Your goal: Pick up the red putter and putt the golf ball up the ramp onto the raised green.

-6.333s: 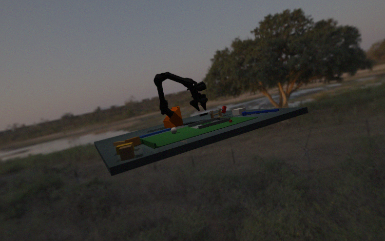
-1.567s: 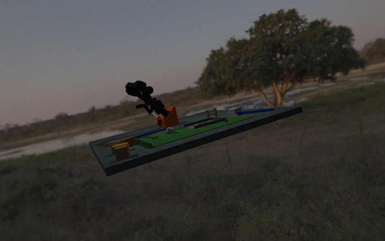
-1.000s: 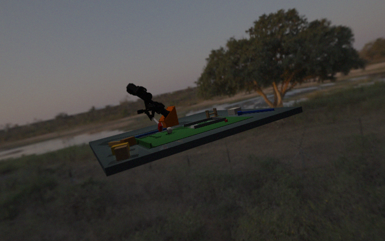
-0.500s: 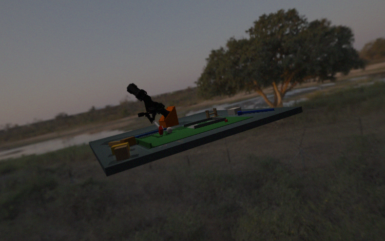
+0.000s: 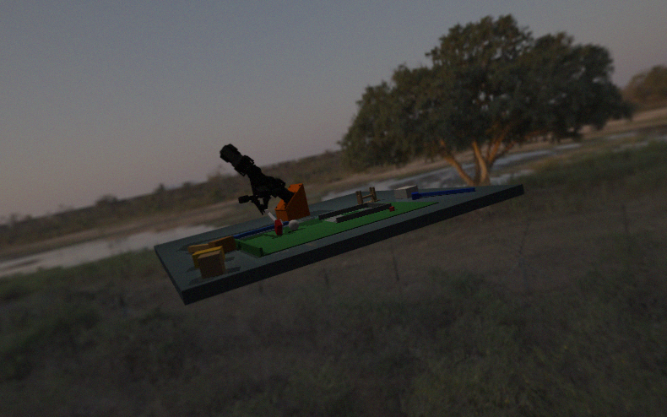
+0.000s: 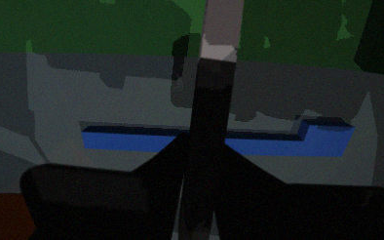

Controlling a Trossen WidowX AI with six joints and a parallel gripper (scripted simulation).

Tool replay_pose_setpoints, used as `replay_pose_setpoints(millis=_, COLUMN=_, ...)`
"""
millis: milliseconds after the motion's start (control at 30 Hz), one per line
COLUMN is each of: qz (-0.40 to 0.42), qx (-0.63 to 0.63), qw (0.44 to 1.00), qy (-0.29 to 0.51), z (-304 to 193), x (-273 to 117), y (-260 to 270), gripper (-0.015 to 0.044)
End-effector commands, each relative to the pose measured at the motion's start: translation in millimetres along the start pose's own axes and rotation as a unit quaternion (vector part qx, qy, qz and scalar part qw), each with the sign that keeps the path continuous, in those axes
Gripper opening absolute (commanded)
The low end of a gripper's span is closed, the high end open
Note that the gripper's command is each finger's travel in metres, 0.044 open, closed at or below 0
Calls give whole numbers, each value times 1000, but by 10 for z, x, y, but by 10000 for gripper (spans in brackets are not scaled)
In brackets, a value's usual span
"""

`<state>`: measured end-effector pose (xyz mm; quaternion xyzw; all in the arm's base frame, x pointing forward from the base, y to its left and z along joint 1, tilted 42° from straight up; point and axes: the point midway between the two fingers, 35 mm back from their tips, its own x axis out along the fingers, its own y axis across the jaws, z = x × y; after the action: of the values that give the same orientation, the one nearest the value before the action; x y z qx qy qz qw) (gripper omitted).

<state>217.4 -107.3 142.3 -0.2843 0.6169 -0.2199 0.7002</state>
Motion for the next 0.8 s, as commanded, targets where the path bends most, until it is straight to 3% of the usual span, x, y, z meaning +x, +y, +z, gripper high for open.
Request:
replay_pose_setpoints(millis=0, qz=1, qx=3, qw=1000, qy=-5, z=23, x=-4, y=-92, gripper=0)
replay_pose_setpoints(millis=433, qz=3, qx=1, qw=1000, qy=-3, z=17, x=25, y=-217, gripper=0)
replay_pose_setpoints(millis=767, qz=13, qx=2, qw=1000, qy=-3, z=84, x=24, y=886, gripper=0)
